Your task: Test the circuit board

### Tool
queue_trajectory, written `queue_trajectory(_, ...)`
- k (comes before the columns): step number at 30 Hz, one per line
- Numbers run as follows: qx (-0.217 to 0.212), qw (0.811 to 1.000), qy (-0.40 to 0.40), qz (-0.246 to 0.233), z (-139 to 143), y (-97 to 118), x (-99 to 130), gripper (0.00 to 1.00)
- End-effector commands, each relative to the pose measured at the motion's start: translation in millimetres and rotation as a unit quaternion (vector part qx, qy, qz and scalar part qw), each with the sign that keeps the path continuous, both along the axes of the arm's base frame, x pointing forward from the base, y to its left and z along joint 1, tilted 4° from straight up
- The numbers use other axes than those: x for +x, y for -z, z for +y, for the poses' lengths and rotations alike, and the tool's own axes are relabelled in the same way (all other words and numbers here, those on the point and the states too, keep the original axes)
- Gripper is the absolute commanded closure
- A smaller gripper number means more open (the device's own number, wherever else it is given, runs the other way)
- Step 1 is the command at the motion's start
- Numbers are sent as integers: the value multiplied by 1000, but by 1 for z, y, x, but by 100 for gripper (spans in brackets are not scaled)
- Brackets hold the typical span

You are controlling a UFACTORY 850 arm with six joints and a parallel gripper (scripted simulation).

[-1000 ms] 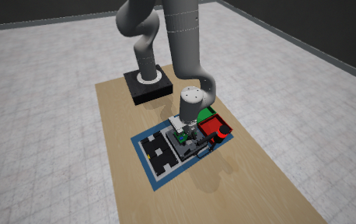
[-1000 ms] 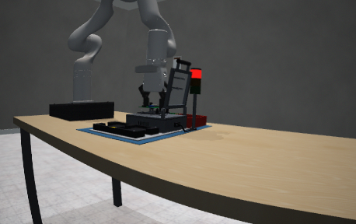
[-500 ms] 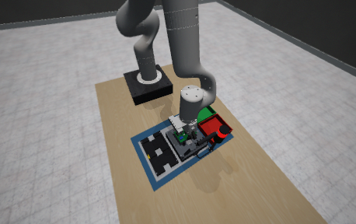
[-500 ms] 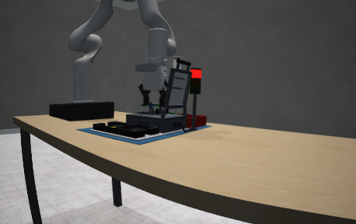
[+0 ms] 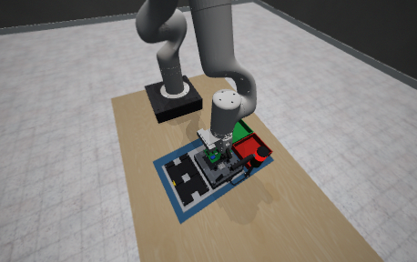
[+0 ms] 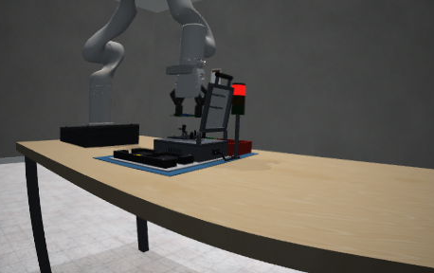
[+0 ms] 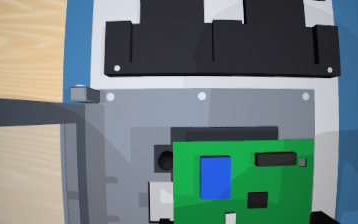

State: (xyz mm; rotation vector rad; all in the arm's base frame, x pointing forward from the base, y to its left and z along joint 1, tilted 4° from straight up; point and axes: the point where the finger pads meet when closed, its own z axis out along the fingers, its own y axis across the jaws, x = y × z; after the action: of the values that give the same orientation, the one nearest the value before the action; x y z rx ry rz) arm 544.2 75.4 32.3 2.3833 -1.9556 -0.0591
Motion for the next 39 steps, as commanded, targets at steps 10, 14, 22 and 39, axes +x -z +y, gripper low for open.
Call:
queue_trajectory(10,0,1000,0,0,1,-34,3,21)
queue_trajectory(14,0,1000,0,0,1,-35,3,21)
queue_trajectory(22,0,1000,0,0,1,-35,3,21)
queue_trajectory(39,0,1000,0,0,38,-23,1,21)
